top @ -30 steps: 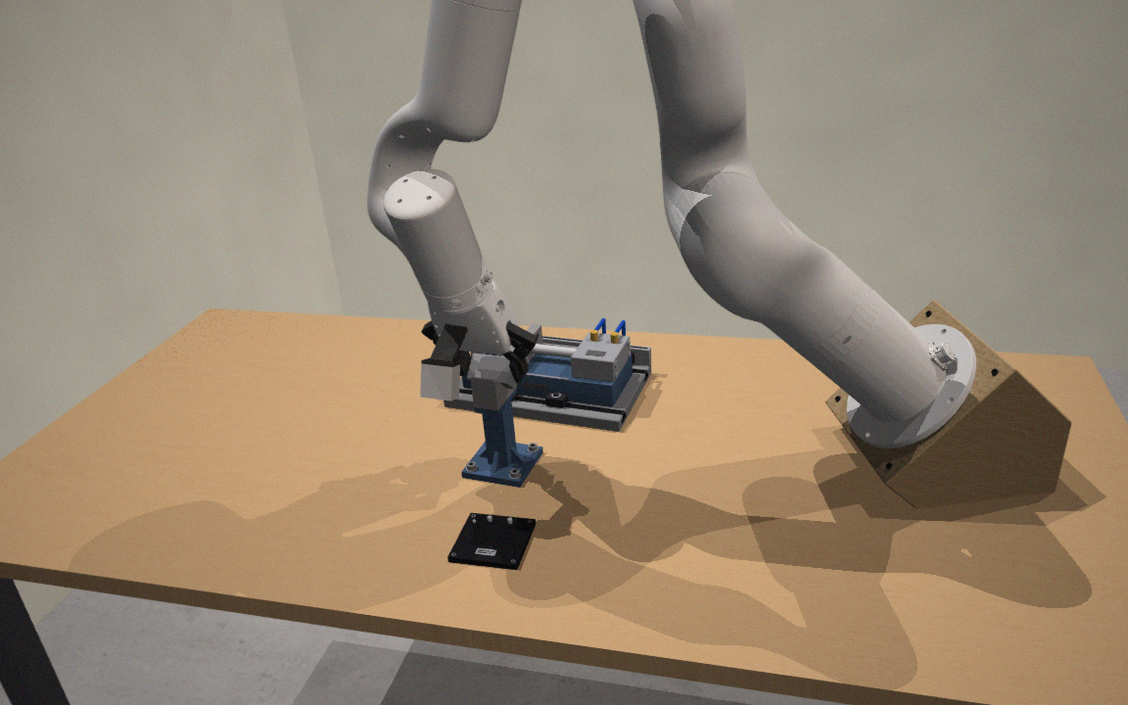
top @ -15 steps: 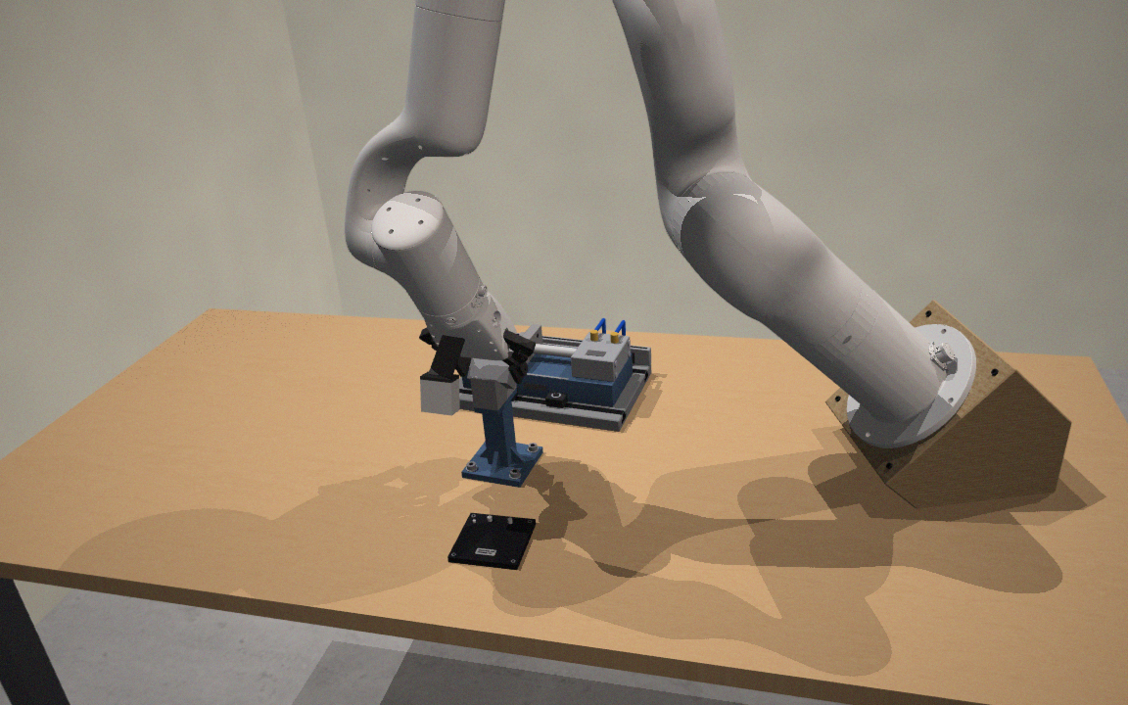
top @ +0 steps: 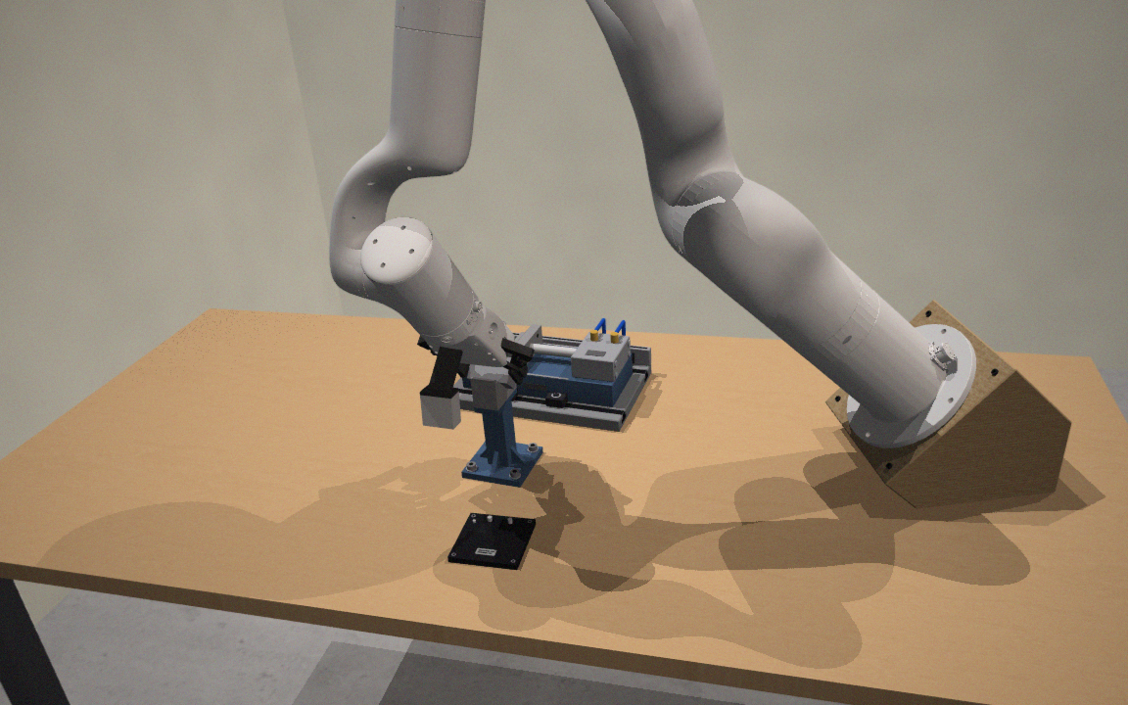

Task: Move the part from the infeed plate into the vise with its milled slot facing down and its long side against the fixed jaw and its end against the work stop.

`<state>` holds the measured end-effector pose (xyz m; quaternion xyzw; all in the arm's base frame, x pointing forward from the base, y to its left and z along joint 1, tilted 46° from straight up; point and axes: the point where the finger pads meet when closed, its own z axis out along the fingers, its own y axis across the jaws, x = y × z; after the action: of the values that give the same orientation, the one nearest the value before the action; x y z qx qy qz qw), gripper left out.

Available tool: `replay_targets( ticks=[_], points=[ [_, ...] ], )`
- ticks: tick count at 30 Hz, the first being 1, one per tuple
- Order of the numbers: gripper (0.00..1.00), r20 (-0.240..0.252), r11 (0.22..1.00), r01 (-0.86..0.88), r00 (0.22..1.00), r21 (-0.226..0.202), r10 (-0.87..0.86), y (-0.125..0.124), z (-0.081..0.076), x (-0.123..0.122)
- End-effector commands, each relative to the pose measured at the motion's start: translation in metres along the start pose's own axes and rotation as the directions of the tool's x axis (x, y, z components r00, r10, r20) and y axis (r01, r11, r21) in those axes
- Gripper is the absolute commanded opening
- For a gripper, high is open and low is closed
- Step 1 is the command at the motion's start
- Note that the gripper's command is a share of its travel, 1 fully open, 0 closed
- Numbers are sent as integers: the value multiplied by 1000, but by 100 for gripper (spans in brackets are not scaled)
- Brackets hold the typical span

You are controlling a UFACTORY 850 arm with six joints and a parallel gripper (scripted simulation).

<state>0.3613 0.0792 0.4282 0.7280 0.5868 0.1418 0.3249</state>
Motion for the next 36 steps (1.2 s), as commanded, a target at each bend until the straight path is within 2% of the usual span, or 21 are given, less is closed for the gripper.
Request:
replay_targets(
  ticks=[1,19,36],
  points=[
    [89,41,1000,-1,999,-1,2,0,0,0],
    [89,112,1000,-2,994,-1,2,0,0,1],
    [89,130,1000,-1,992,-2,2,0,0,1]
  ],
)
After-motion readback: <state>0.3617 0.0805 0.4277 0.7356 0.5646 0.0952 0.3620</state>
